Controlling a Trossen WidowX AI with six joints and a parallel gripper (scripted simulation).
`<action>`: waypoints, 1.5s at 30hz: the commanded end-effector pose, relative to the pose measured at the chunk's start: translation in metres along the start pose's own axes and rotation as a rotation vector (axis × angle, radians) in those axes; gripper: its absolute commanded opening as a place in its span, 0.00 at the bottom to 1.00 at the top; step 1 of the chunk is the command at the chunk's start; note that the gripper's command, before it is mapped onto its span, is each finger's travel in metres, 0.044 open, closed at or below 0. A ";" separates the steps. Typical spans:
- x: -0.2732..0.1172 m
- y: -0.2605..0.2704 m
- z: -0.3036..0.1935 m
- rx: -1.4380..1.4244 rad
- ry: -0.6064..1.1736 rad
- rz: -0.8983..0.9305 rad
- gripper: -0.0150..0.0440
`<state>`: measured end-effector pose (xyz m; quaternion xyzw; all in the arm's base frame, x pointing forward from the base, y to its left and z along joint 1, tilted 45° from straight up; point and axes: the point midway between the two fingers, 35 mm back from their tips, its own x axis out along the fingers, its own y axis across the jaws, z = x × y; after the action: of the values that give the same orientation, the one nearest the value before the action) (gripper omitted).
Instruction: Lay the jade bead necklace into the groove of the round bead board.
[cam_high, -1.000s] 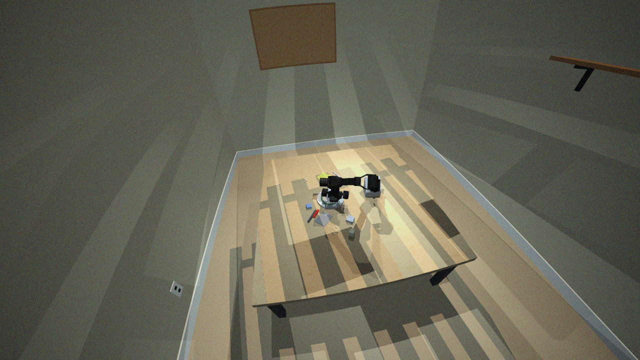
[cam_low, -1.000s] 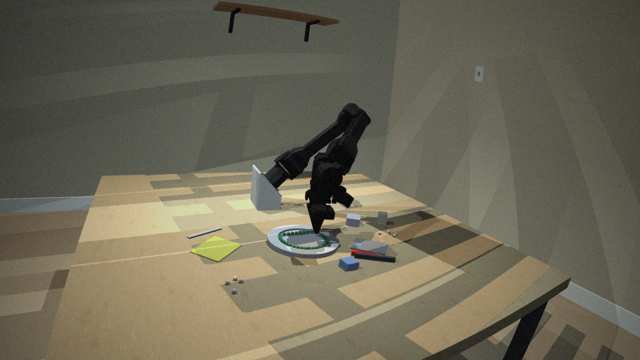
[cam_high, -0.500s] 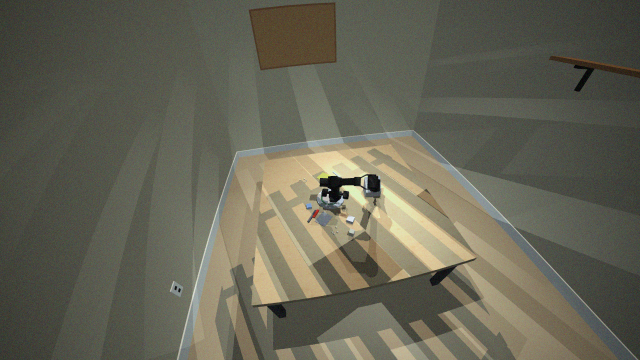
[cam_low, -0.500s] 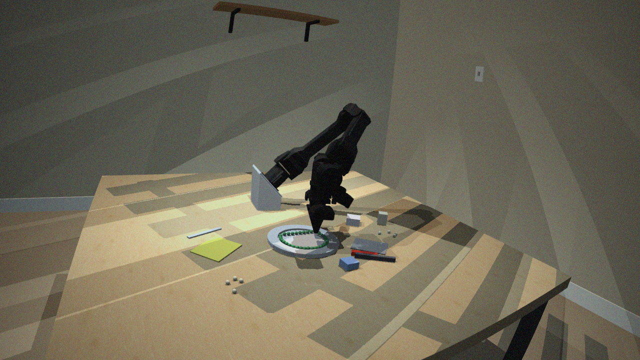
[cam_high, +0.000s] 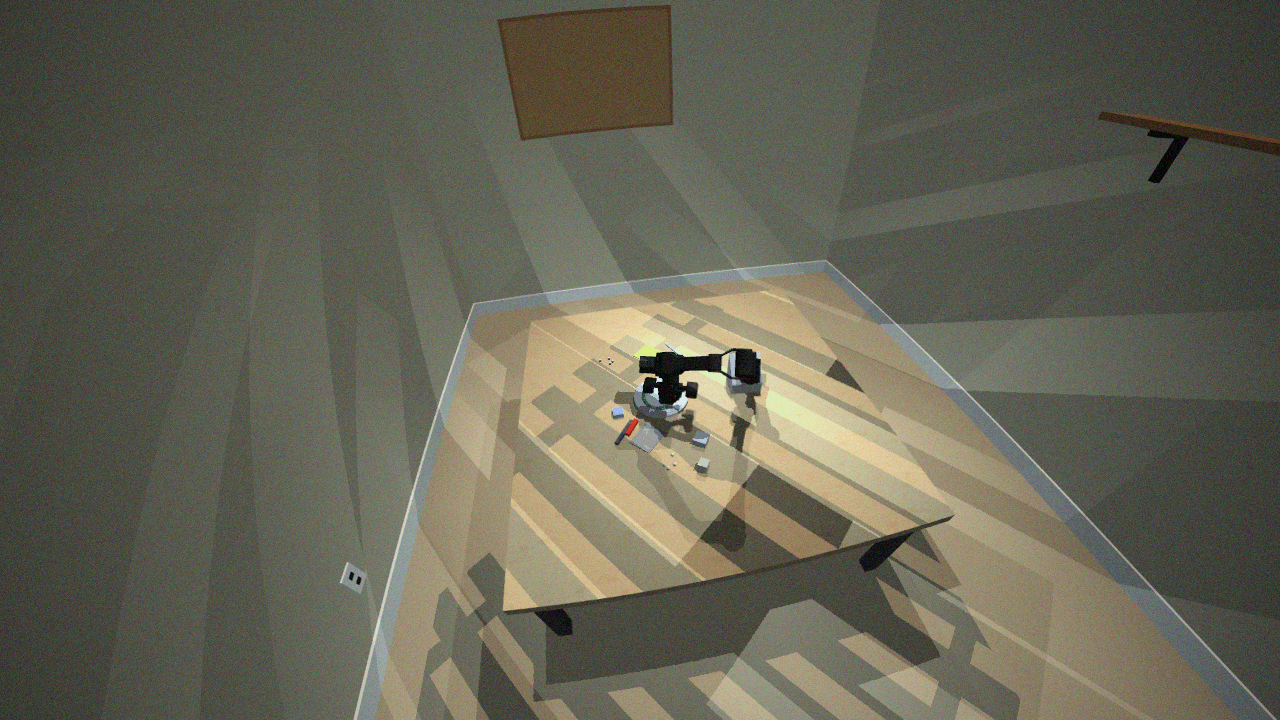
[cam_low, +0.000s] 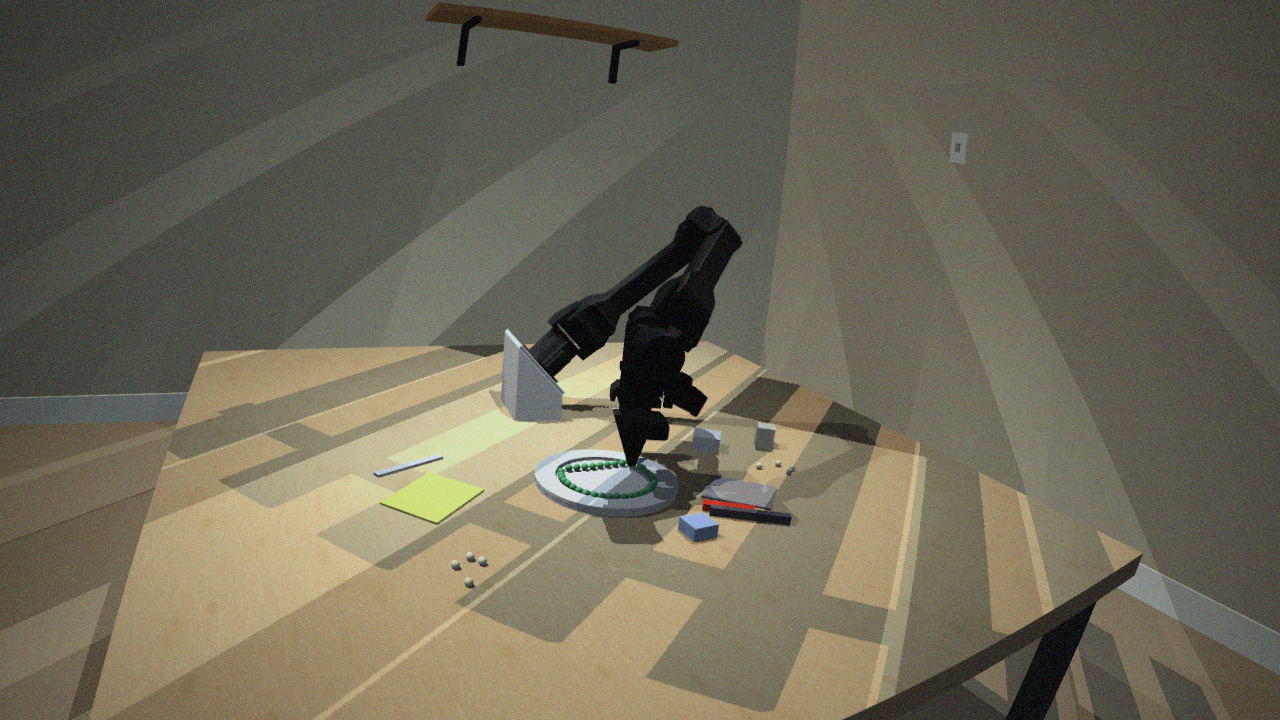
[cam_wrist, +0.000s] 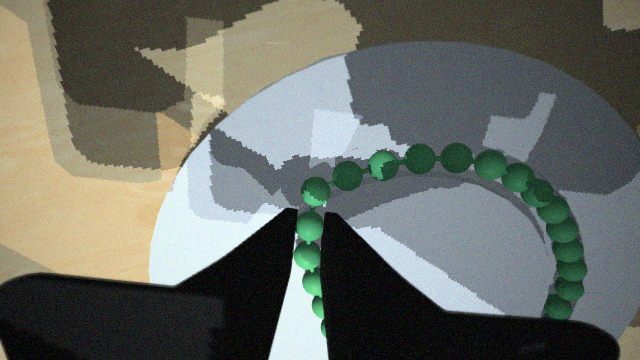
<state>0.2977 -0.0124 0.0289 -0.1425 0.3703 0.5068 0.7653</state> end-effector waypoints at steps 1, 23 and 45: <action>0.000 0.000 0.000 0.000 0.000 -0.001 0.25; -0.005 0.008 0.002 0.008 -0.003 0.007 0.25; -0.004 0.008 0.002 0.007 -0.002 0.005 0.92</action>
<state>0.2920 -0.0088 0.0321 -0.1386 0.3725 0.5072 0.7647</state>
